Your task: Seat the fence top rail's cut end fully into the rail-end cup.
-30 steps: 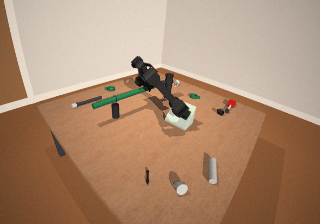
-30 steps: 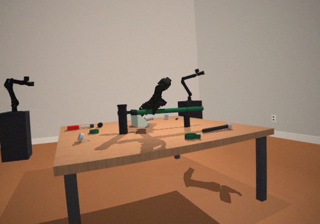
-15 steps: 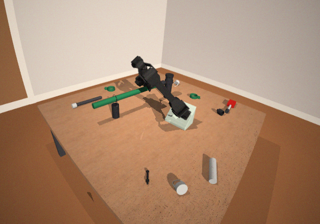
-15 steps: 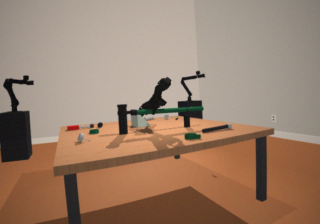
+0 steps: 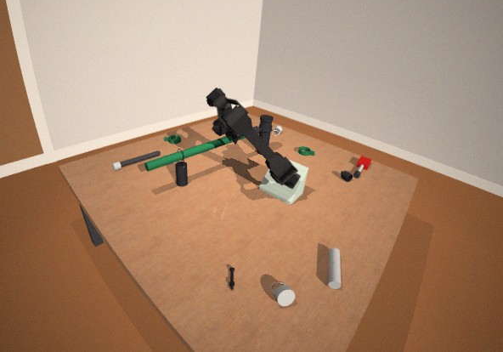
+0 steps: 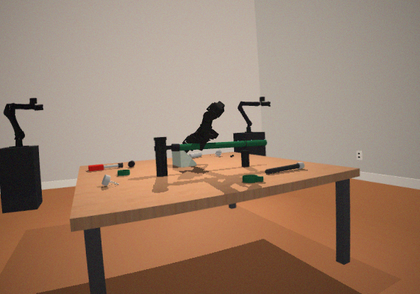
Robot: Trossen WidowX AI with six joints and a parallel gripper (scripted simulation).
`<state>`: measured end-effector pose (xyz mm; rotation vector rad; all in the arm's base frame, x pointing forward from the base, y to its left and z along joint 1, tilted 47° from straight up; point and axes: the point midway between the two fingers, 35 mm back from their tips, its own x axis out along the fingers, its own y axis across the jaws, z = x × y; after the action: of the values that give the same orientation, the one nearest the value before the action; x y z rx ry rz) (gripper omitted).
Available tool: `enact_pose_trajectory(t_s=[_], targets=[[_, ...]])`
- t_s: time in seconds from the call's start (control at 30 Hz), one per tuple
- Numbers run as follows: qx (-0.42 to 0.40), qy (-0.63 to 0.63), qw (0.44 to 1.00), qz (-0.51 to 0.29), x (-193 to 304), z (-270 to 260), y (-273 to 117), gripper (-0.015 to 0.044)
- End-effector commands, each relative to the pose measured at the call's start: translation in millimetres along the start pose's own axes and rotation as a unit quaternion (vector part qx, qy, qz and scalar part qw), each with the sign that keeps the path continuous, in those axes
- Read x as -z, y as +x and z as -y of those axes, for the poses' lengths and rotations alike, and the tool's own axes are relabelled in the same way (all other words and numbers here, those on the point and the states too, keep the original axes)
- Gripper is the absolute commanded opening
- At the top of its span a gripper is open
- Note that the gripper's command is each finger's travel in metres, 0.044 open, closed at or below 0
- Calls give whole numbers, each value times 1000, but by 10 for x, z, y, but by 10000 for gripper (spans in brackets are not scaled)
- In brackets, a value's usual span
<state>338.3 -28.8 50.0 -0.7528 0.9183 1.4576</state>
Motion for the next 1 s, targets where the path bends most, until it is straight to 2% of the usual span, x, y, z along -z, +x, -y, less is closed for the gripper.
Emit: enact_pose_trajectory(t_s=[0.0, 0.97], targets=[[0, 0, 1000, 0, 0, 0, 0, 0], [0, 0, 1000, 0, 107, 1, 18, 0]])
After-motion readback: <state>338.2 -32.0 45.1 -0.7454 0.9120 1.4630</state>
